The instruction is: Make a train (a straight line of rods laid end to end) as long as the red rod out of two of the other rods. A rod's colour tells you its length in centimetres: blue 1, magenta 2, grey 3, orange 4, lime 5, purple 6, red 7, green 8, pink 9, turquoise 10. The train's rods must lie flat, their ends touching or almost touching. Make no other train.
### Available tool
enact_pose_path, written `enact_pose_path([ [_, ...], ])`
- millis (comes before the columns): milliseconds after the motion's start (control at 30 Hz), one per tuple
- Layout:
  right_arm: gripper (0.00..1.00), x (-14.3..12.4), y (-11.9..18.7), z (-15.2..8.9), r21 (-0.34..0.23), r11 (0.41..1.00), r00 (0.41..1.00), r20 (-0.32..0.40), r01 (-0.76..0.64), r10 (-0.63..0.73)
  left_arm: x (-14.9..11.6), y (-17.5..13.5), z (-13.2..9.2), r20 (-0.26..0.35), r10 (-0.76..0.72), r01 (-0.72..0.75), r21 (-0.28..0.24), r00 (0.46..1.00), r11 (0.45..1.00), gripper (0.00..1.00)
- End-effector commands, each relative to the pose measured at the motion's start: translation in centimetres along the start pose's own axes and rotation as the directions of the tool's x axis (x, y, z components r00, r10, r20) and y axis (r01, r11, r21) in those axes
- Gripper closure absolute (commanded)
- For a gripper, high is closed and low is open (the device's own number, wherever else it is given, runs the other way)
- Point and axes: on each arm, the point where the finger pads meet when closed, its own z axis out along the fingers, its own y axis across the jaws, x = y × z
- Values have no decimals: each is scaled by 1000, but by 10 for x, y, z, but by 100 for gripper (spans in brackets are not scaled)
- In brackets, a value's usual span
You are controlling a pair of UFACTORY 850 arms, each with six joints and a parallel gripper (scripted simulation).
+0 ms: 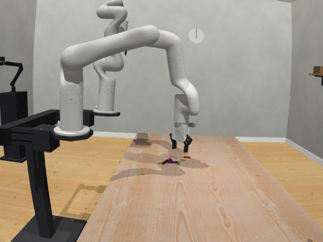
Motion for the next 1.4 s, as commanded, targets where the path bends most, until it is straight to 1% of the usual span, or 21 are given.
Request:
enact_pose_path([
  [0, 0, 1, 0, -1, -1, 1000, 1000, -2, 0, 0, 0, 0, -1, -2, 0, 0, 0, 1000, 1000, 0],
  [467, 0, 1, 0, -1, -1, 1000, 1000, -2, 4, -4, 0, 0, -1, -2, 0, 0, 0, 1000, 1000, 0],
  [500, 0, 1, -3, -1, -1, 1000, 1000, -2, 30, -30, 0, 0, -1, -2, 0, 0, 0, 1000, 1000, 0],
  [533, 0, 0, -9, -2, -1, 996, 996, -2, 87, -87, 0, 0, -1, -2, 0, 0, 0, 1000, 1000, 0],
  [567, 0, 0, -18, -3, -2, 985, 985, -1, 172, -172, 0, 0, -1, -2, 0, 0, 0, 1000, 1000, 0],
  [633, 0, -1, -21, -3, -2, 980, 980, -1, 201, -201, 0, 0, -1, -2, 0, 0, 0, 1000, 1000, 0],
  [733, 0, -1, -30, -4, -2, 960, 960, -1, 279, -279, 0, 0, -1, -2, 0, 0, 0, 1000, 1000, 0],
  [967, 0, -4, -50, -6, -2, 890, 890, -1, 457, -457, 0, 0, -1, -2, 0, 0, 0, 1000, 1000, 0],
  [1033, 0, -4, -50, -6, -2, 890, 890, -1, 457, -457, 0, 0, -1, -2, 0, 0, 0, 1000, 1000, 0],
  [1067, 0, -5, -58, -7, -2, 851, 851, -1, 526, -526, 0, 0, -1, -2, 0, 0, 0, 1000, 1000, 0],
  [1233, 0, -7, -70, -9, -2, 783, 783, -1, 622, -622, 0, 0, -1, -2, 0, 0, 0, 1000, 1000, 0],
  [1267, 0, -7, -71, -9, -2, 781, 781, -1, 624, -624, 0, 0, -1, -2, 0, 0, 0, 1000, 1000, 0],
  [1300, 74, -7, -71, -9, -2, 781, 781, -1, 624, -624, 0, 0, -1, -2, 0, 0, 0, 1000, 1000, 0],
  [1367, 74, -7, -71, -9, -2, 781, 781, -1, 624, -624, 0, 0, -1, -2, 0, 0, 0, 1000, 1000, 0],
])
